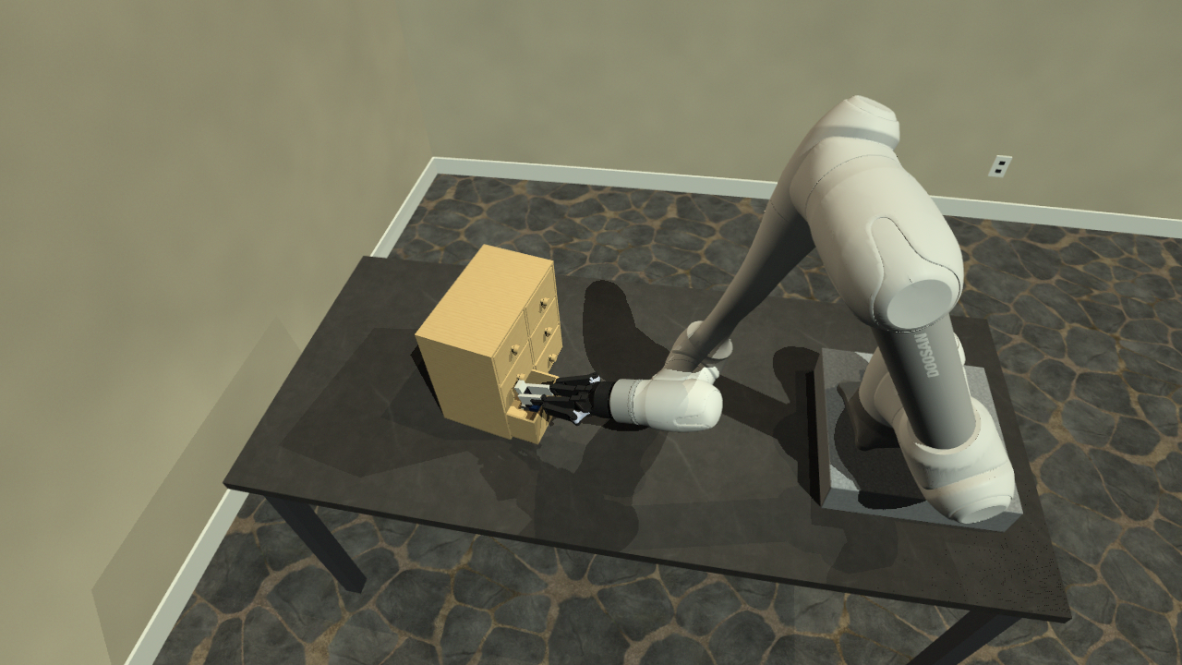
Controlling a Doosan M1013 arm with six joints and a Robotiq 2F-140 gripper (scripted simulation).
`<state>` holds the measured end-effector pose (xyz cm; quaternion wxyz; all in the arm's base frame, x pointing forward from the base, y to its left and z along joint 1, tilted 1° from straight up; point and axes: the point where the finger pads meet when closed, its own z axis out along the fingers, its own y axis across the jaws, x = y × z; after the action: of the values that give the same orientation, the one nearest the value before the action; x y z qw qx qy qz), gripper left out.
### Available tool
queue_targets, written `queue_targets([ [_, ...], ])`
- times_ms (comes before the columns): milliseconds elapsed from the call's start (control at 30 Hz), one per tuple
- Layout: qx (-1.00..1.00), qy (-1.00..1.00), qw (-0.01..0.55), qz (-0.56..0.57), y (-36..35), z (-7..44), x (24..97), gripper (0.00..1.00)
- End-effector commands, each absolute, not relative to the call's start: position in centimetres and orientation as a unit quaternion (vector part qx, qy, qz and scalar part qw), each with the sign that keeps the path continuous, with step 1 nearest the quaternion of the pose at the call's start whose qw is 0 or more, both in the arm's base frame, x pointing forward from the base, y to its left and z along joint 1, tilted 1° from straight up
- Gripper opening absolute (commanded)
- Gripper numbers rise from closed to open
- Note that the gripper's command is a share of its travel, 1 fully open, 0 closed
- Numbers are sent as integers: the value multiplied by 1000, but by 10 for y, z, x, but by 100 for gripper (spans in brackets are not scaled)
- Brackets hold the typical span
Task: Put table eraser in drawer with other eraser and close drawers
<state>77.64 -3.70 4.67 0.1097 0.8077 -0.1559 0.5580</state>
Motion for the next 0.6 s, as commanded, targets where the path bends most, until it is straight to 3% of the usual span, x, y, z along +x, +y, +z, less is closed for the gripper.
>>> queue_targets([
  [0,809,-153,110,557,-37,45,779,11],
  [467,809,-153,110,557,-37,45,779,11],
  [567,809,-153,110,557,-37,45,779,16],
])
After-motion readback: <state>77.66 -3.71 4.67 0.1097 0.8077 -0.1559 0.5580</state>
